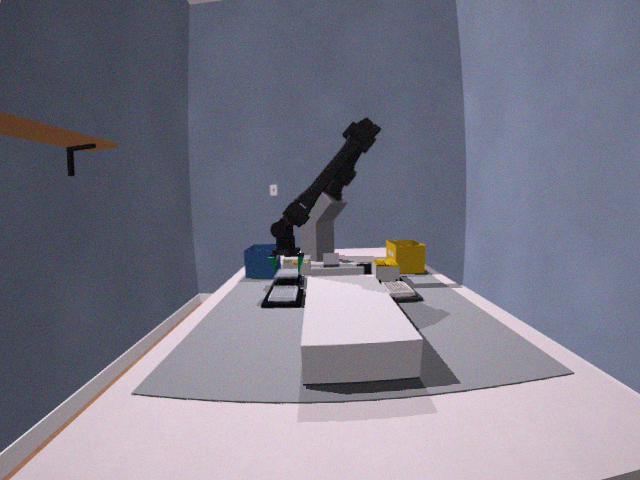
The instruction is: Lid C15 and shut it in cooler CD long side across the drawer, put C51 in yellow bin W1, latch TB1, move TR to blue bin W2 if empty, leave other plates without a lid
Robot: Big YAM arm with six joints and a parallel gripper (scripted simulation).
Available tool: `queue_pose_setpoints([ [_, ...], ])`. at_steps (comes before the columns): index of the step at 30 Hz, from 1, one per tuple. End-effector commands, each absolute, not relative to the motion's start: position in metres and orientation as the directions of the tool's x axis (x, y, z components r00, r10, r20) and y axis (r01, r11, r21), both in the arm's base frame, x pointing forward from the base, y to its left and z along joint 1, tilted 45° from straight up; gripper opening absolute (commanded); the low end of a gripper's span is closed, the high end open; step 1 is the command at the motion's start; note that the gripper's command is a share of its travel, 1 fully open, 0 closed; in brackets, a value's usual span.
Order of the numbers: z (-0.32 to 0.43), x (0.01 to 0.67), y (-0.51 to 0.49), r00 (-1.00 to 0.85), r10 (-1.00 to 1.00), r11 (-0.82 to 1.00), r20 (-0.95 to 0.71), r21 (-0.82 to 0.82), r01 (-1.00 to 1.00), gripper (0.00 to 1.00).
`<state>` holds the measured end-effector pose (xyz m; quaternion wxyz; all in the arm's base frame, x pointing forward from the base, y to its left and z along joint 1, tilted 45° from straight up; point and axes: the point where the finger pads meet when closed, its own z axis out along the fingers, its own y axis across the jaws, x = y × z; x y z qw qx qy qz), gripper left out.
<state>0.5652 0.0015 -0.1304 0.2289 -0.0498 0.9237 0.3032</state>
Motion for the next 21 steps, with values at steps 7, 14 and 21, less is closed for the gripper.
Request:
queue_pose_setpoints([
  [7,-0.1363,0.5732,0.0114,-0.886,0.038,0.810,-0.463,0.533,-0.244,0.00],
  [14,-0.1374,0.5738,0.0125,-0.886,0.038,0.810,-0.463,0.533,-0.244,0.00],
  [21,-0.1374,0.5741,0.0128,-0.885,0.036,0.810,-0.464,0.532,-0.246,0.00],
])
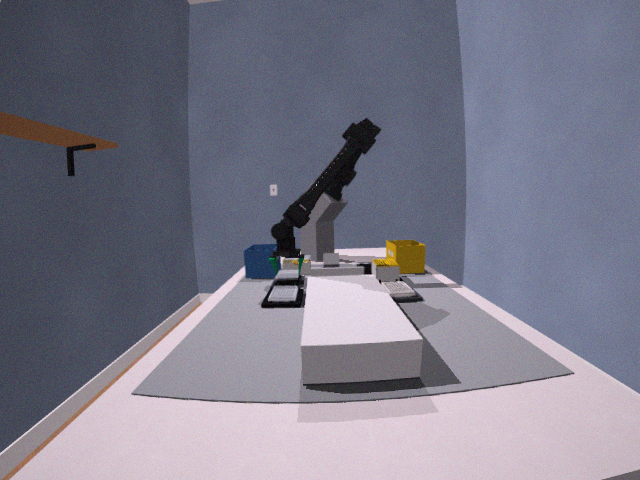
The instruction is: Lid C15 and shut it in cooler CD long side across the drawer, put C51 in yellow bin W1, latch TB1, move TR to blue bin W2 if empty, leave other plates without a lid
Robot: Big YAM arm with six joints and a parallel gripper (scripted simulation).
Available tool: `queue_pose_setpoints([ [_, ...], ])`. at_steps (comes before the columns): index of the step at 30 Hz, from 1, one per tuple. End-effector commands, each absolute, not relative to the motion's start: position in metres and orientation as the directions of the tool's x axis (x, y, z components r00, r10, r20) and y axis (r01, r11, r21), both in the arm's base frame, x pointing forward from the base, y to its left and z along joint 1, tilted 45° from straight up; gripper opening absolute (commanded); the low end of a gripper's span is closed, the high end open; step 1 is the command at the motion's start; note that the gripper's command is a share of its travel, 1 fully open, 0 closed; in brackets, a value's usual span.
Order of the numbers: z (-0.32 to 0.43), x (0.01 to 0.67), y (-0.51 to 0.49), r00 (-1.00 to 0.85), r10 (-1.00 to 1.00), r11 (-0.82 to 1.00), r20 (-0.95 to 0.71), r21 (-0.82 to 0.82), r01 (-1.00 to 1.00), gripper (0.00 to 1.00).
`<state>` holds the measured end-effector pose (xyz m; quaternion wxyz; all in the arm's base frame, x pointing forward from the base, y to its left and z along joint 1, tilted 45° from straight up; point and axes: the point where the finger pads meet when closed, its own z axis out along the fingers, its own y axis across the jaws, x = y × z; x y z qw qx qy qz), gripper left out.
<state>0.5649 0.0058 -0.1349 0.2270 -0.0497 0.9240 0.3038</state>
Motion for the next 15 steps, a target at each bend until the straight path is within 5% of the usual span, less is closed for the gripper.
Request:
queue_pose_setpoints([
  [1,-0.1374,0.5742,0.0128,-0.885,0.036,0.810,-0.464,0.532,-0.246,0.00],
  [15,-0.1389,0.5707,0.0136,-0.888,0.037,0.809,-0.459,0.535,-0.243,0.00],
])
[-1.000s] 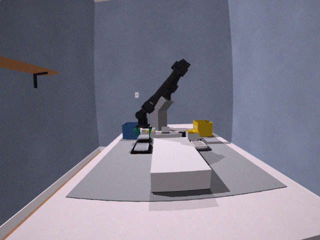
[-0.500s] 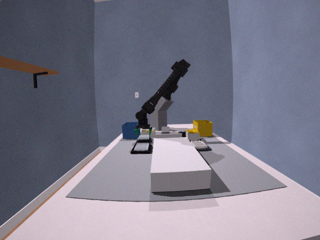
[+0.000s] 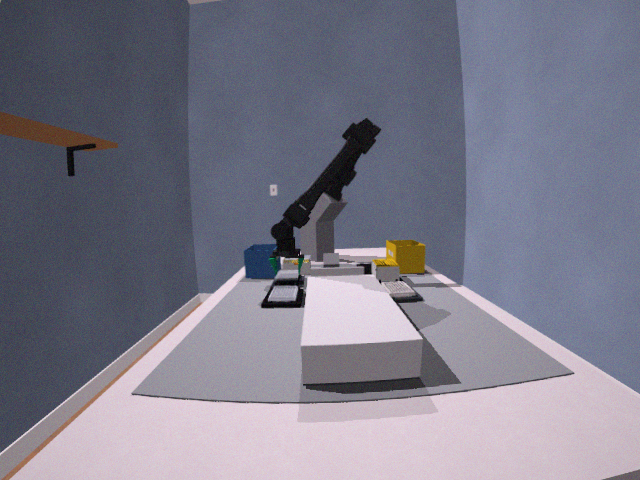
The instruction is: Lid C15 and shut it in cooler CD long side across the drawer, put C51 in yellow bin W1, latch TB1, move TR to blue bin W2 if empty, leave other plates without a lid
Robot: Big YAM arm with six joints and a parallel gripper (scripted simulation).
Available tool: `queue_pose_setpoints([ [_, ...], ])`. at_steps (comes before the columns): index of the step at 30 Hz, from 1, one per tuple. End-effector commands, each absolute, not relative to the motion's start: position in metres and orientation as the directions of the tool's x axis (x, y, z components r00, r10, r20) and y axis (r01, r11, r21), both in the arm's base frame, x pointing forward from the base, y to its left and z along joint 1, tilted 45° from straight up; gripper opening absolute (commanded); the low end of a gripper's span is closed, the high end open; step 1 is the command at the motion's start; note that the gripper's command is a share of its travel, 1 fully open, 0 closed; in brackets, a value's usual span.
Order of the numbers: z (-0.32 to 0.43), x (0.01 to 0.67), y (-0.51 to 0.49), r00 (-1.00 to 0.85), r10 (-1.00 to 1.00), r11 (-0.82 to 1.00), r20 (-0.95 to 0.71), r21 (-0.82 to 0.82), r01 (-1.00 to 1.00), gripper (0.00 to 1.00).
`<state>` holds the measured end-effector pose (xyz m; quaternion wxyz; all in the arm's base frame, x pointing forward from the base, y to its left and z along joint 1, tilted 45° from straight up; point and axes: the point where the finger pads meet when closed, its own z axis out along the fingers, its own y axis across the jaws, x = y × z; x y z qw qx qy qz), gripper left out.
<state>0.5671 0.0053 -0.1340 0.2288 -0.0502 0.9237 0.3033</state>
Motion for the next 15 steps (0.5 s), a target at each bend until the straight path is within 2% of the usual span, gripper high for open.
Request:
queue_pose_setpoints([
  [1,-0.1390,0.5704,0.0137,-0.888,0.037,0.809,-0.458,0.535,-0.242,0.00],
  [15,-0.1408,0.5662,0.0146,-0.891,0.037,0.809,-0.452,0.537,-0.239,0.00],
])
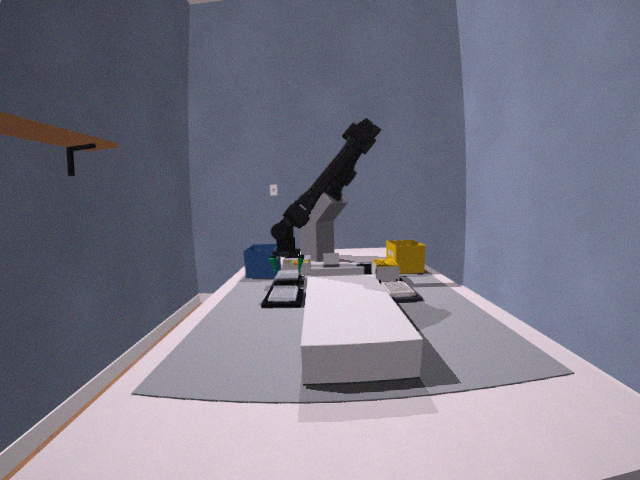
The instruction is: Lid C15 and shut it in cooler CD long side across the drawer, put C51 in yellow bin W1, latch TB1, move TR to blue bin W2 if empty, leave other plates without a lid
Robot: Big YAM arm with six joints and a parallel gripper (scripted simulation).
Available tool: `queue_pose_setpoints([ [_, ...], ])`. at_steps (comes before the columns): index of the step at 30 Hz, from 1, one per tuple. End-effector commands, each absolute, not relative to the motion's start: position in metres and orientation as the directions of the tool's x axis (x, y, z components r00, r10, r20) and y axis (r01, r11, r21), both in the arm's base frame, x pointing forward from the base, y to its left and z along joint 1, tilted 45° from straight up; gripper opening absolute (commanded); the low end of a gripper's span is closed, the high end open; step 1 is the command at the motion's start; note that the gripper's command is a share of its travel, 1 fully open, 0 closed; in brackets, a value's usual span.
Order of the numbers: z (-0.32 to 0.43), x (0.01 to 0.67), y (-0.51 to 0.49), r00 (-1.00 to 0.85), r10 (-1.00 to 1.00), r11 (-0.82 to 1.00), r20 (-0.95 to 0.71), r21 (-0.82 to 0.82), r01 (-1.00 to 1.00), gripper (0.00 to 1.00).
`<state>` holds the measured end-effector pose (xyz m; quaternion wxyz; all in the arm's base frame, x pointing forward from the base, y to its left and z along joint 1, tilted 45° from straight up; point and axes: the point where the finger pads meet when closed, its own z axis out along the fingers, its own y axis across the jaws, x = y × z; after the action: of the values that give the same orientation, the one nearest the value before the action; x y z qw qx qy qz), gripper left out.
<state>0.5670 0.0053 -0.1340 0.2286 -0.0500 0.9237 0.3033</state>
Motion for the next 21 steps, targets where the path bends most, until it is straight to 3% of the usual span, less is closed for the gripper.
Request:
queue_pose_setpoints([
  [1,-0.1409,0.5659,0.0147,-0.891,0.038,0.809,-0.452,0.538,-0.238,0.00],
  [21,-0.1422,0.5626,0.0156,-0.893,0.038,0.808,-0.448,0.539,-0.236,0.00],
])
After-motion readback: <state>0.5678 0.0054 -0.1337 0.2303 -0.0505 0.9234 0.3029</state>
